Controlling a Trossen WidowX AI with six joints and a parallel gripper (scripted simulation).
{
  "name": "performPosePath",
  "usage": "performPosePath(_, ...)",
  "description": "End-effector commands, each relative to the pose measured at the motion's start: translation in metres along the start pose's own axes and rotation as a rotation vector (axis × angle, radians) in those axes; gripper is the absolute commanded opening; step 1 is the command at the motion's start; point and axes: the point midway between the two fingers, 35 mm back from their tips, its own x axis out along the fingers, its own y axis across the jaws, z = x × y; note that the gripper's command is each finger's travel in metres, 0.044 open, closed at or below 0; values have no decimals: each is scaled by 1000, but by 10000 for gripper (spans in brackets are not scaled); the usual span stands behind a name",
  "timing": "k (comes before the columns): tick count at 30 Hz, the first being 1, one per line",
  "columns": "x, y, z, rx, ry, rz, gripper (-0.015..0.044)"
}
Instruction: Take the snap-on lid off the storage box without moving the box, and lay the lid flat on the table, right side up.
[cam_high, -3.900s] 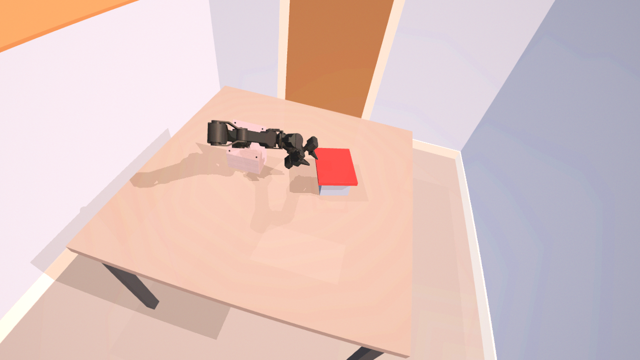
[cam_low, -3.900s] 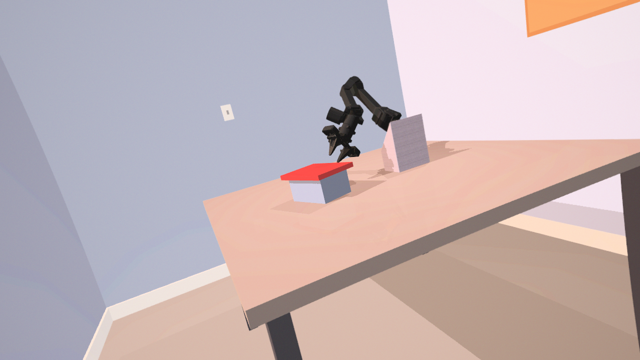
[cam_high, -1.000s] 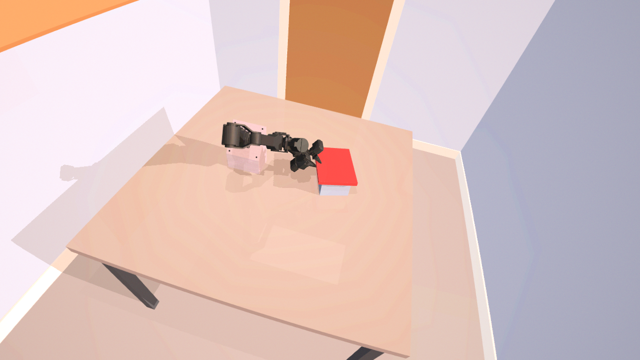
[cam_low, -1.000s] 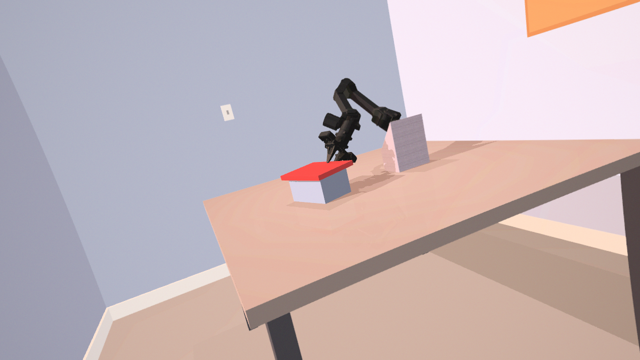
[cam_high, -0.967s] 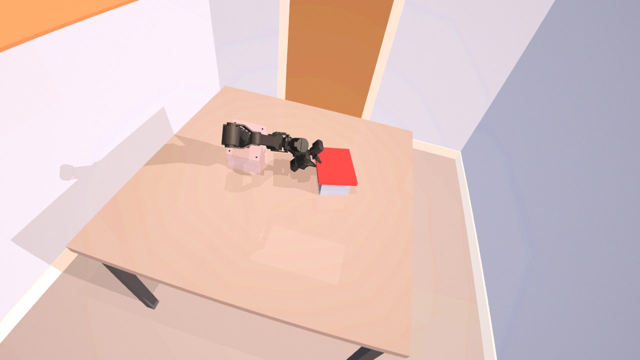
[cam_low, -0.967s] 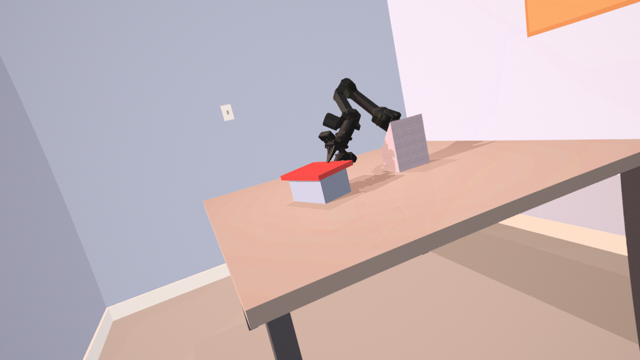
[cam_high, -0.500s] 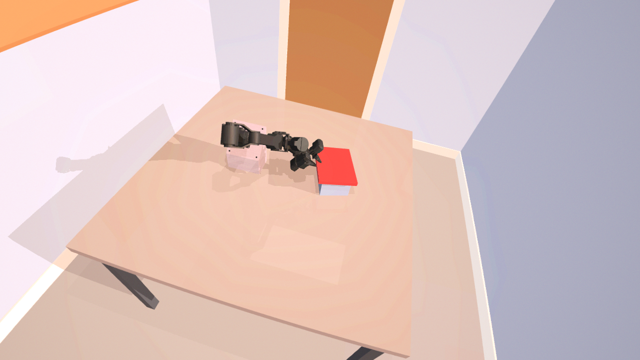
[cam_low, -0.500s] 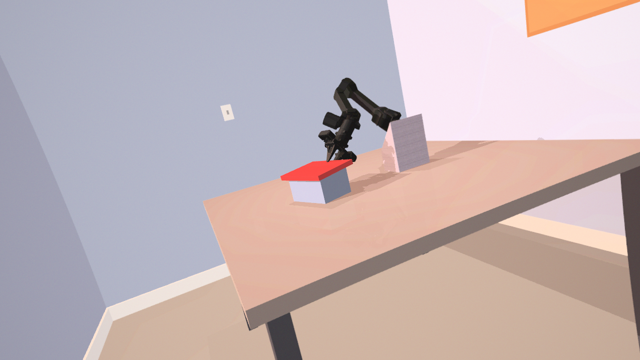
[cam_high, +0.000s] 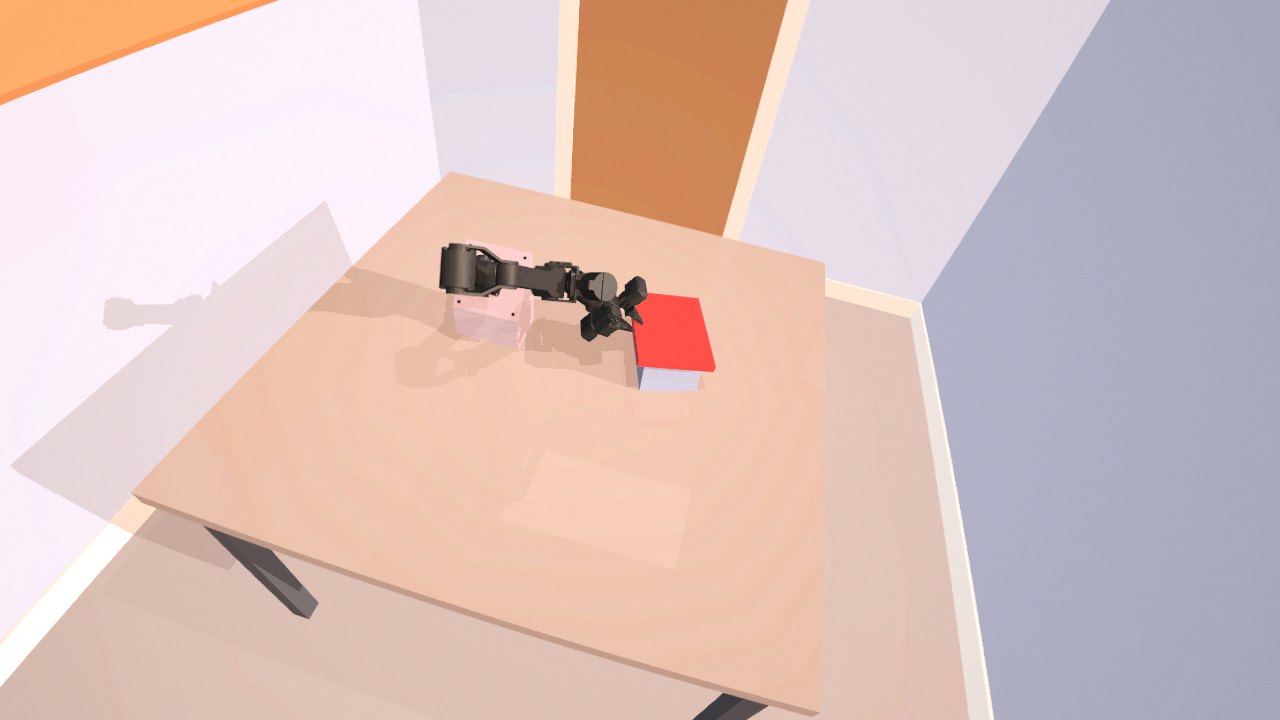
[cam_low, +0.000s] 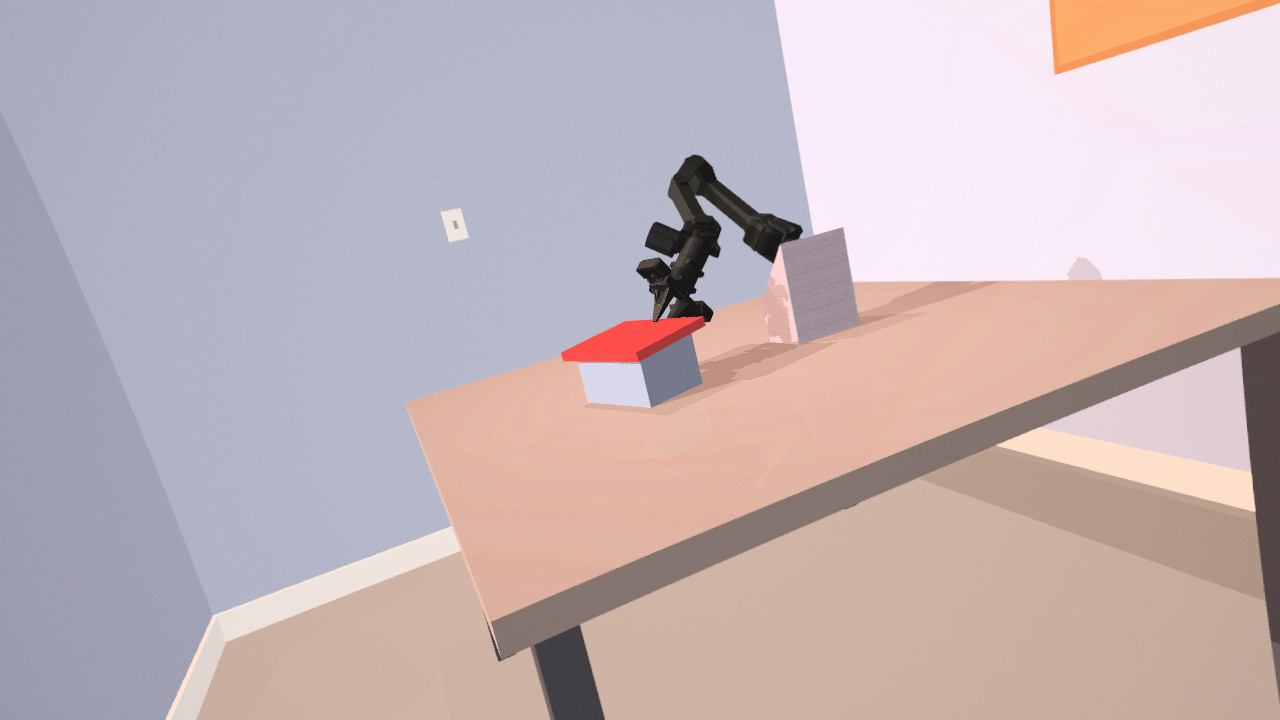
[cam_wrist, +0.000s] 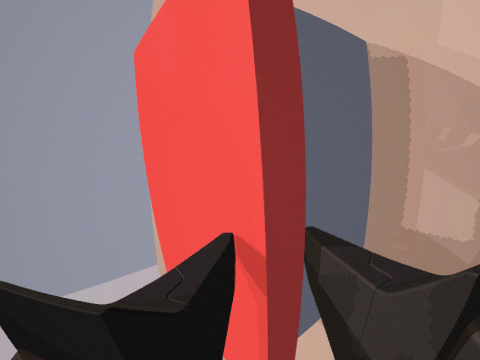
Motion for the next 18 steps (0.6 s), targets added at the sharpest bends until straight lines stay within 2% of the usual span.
performPosePath(1, 0, 1, 0, 2, -1, -2, 0)
performPosePath(18, 0, 2, 0, 0, 0, 0, 0)
